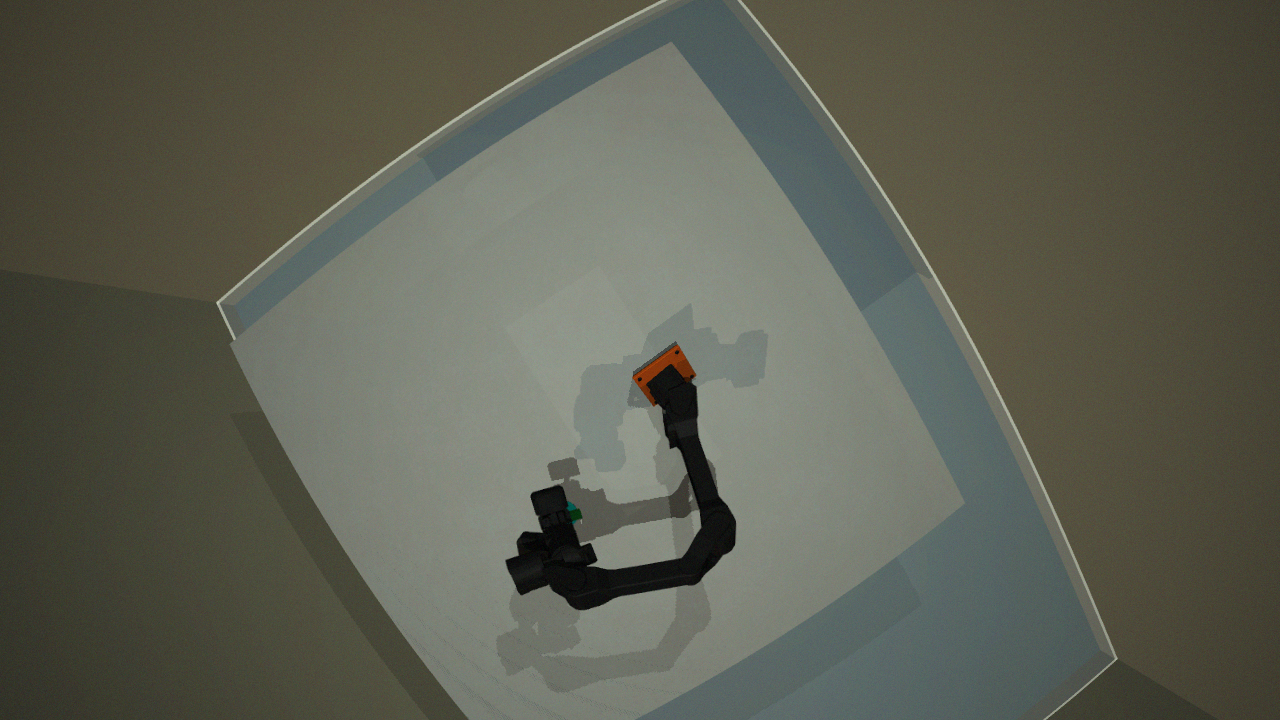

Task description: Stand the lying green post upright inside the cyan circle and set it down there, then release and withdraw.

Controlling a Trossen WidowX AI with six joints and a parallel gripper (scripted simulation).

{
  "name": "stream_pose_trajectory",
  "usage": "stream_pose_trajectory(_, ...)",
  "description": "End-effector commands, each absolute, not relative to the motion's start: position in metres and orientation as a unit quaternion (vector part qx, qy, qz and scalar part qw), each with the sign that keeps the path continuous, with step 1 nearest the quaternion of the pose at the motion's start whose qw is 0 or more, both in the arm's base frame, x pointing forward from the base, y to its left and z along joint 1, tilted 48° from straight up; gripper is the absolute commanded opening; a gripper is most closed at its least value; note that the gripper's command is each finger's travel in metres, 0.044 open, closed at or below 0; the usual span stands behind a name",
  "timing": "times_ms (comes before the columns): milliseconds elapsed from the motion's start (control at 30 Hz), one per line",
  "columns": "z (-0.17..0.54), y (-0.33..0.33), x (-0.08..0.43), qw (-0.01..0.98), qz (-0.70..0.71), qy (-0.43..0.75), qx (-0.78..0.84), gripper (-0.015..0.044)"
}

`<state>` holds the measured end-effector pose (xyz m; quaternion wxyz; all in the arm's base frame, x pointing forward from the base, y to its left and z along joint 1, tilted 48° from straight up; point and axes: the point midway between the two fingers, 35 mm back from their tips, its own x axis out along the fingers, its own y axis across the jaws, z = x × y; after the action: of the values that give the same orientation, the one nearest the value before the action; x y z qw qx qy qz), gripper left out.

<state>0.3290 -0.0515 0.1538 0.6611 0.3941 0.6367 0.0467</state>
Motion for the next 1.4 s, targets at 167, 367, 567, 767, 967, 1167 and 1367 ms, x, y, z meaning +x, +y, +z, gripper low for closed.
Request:
stream_pose_trajectory(167, 0.152, -0.050, 0.328, 0.677, 0.026, 0.630, 0.379, 0.0023)
stream_pose_trajectory(367, 0.149, -0.049, 0.328, 0.686, 0.014, 0.626, 0.371, 0.0023)
stream_pose_trajectory(567, 0.147, -0.049, 0.328, 0.695, 0.002, 0.620, 0.363, 0.0023)
stream_pose_trajectory(767, 0.145, -0.048, 0.328, 0.704, -0.010, 0.614, 0.356, 0.0023)
stream_pose_trajectory(967, 0.143, -0.047, 0.328, 0.713, -0.021, 0.607, 0.349, 0.0023)
stream_pose_trajectory(1167, 0.142, -0.047, 0.328, 0.723, -0.033, 0.600, 0.342, 0.0023)
stream_pose_trajectory(1367, 0.140, -0.046, 0.328, 0.732, -0.045, 0.591, 0.337, 0.0023)
